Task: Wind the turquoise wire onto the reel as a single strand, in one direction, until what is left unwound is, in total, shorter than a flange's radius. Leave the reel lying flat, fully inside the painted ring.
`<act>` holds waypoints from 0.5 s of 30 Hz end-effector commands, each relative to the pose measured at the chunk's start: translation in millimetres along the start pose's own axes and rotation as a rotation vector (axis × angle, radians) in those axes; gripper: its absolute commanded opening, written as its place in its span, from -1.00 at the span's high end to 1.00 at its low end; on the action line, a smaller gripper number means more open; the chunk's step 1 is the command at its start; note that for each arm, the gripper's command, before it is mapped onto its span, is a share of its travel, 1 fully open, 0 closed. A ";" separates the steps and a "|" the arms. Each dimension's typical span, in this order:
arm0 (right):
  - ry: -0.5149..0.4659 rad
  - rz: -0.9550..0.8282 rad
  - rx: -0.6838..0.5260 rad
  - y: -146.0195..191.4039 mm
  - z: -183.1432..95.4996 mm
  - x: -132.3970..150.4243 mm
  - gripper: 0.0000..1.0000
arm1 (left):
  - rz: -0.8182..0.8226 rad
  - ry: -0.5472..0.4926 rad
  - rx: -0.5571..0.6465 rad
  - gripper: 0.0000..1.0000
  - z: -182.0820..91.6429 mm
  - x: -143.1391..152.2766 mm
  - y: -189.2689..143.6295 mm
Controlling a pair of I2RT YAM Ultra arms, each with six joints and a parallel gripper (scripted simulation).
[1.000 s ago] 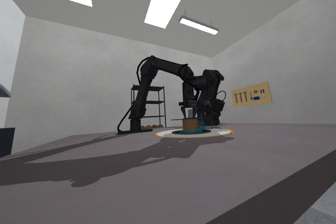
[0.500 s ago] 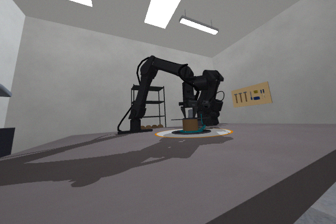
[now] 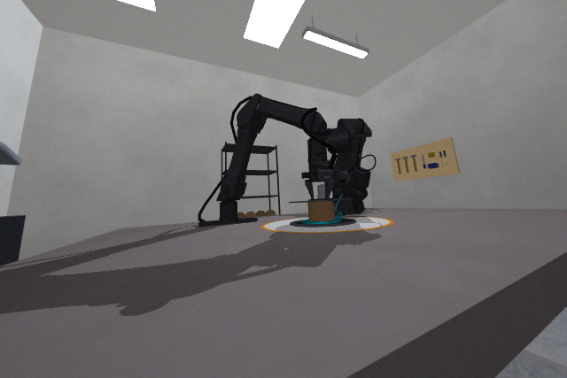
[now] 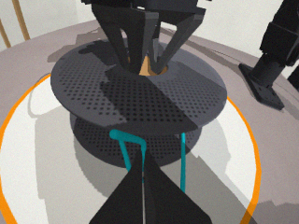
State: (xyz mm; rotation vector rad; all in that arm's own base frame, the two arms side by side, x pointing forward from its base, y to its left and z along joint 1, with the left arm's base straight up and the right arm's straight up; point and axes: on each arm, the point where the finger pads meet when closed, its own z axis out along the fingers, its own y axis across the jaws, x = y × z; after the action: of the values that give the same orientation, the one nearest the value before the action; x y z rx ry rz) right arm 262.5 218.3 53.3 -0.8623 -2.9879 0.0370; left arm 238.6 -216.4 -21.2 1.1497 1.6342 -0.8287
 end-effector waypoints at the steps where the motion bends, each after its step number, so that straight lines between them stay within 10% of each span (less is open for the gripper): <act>1: -0.024 0.002 -0.032 4.3 -14.0 -5.8 -0.04 | -0.025 0.013 0.003 1.00 9.7 1.1 3.6; 15: -0.024 0.002 -0.032 4.3 -14.0 -5.8 -0.04 | -0.025 0.013 0.003 1.00 37.0 -18.8 12.6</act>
State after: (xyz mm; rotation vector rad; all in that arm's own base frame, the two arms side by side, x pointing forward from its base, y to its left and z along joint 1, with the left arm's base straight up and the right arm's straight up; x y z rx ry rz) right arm 264.2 215.5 53.4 -0.8638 -2.9887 0.0407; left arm 254.8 -243.0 -19.5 1.1439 1.6555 -0.8508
